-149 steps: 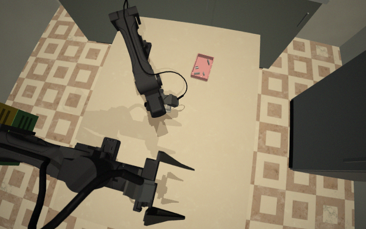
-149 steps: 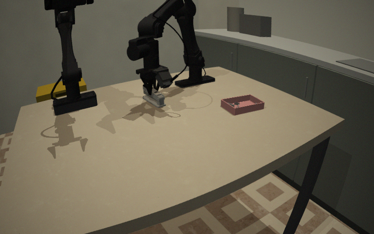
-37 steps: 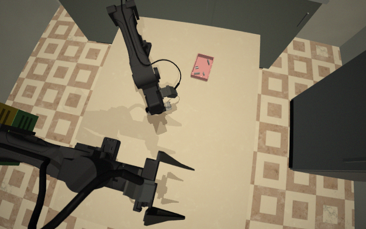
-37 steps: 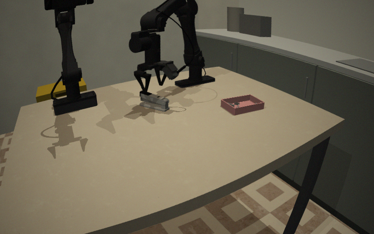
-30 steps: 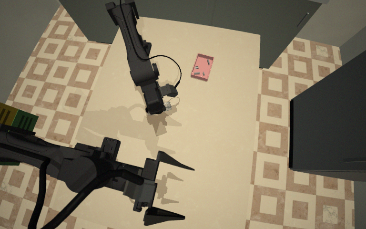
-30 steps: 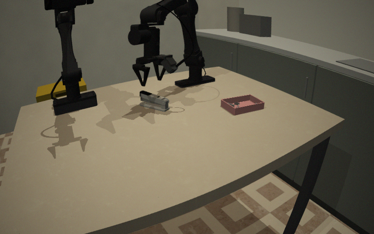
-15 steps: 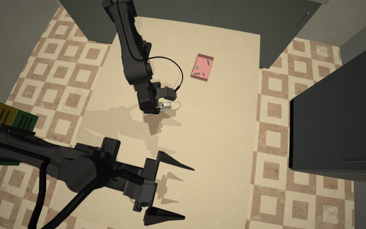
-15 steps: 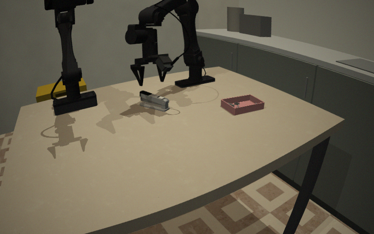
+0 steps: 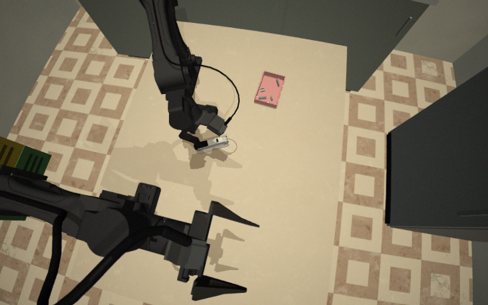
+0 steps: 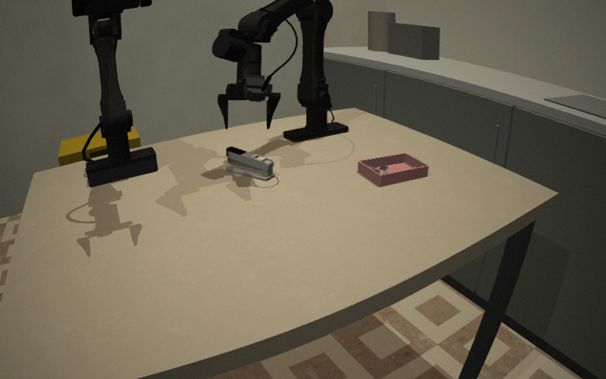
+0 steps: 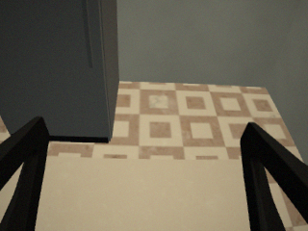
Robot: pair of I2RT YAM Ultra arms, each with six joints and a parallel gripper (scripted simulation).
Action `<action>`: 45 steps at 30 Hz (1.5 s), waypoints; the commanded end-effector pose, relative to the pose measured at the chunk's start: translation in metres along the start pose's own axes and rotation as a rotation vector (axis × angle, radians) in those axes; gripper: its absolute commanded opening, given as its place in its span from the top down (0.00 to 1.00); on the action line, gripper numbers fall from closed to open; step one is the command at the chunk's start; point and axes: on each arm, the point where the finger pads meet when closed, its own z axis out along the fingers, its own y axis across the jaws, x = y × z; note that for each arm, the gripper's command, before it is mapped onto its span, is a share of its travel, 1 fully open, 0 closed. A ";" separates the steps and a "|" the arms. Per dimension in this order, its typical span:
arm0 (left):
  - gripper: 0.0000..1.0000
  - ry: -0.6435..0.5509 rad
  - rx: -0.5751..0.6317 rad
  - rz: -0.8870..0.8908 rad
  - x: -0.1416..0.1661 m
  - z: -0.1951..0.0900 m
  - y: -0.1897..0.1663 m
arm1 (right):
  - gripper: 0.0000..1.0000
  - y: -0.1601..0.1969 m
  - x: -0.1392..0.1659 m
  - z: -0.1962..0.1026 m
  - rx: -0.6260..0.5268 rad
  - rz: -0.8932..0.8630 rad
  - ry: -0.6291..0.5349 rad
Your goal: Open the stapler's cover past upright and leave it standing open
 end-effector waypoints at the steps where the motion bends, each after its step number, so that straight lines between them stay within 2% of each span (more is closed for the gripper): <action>1: 0.00 -0.132 0.111 0.188 -0.014 -0.009 -0.009 | 0.00 0.001 0.000 -0.001 -0.011 0.011 -0.003; 5: 0.00 -0.188 0.161 0.313 -0.013 -0.013 -0.008 | 0.00 0.001 0.000 -0.001 -0.011 0.011 -0.003; 7: 0.00 -0.188 0.161 0.313 -0.013 -0.013 -0.008 | 0.00 0.001 0.000 -0.001 -0.011 0.011 -0.003; 16: 0.00 -0.340 0.283 0.643 -0.010 -0.024 -0.009 | 0.00 0.001 0.000 -0.001 -0.011 0.011 -0.003; 21: 0.00 -0.395 0.322 0.759 -0.008 -0.026 -0.003 | 0.00 0.001 0.000 -0.001 -0.011 0.011 -0.003; 29: 0.00 -0.389 0.307 0.758 -0.006 -0.022 0.007 | 0.00 0.001 0.000 -0.001 -0.011 0.011 -0.003; 45: 0.00 -0.390 0.311 0.762 -0.007 -0.023 0.004 | 0.00 0.001 0.000 -0.001 -0.011 0.011 -0.003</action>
